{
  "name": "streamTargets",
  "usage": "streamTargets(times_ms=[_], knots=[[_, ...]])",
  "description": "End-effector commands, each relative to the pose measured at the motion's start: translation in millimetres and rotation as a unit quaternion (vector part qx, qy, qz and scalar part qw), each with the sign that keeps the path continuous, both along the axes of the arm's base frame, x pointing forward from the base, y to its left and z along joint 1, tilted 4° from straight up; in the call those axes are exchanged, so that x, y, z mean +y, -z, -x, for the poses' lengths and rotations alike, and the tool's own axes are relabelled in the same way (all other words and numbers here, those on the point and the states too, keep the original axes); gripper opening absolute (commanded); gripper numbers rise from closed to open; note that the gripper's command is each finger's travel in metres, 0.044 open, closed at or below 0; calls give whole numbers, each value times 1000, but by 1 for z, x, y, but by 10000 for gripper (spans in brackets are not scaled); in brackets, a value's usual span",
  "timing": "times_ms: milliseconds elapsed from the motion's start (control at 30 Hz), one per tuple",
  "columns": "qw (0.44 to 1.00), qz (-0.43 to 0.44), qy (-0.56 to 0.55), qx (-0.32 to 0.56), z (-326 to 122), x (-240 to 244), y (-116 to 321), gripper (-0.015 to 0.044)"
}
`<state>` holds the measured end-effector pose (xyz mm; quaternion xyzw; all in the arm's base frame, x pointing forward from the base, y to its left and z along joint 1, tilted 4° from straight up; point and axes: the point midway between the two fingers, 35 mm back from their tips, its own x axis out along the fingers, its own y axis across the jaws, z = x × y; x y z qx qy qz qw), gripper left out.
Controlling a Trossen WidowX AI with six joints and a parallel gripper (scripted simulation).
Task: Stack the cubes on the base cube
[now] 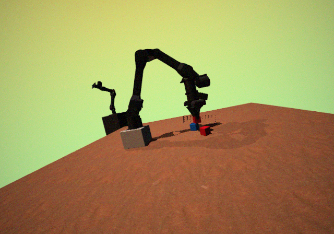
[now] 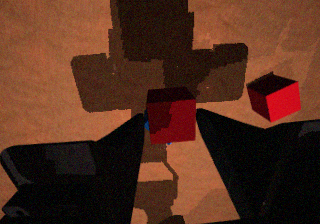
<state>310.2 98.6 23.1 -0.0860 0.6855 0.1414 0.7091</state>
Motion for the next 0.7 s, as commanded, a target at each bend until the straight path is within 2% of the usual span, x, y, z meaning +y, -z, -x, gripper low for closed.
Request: streamTargets(times_ms=[0, 467, 500, 567, 667], knots=[[1000, -1, 0, -2, 0, 0, -8, 205], [1000, 0, 0, -2, 0, -2, -29, 205], [1000, 0, 8, -1, -1, -3, -27, 231], [998, -1, 59, 3, -5, -13, -30, 265], [984, -3, 176, 12, -13, -35, -37, 265]])
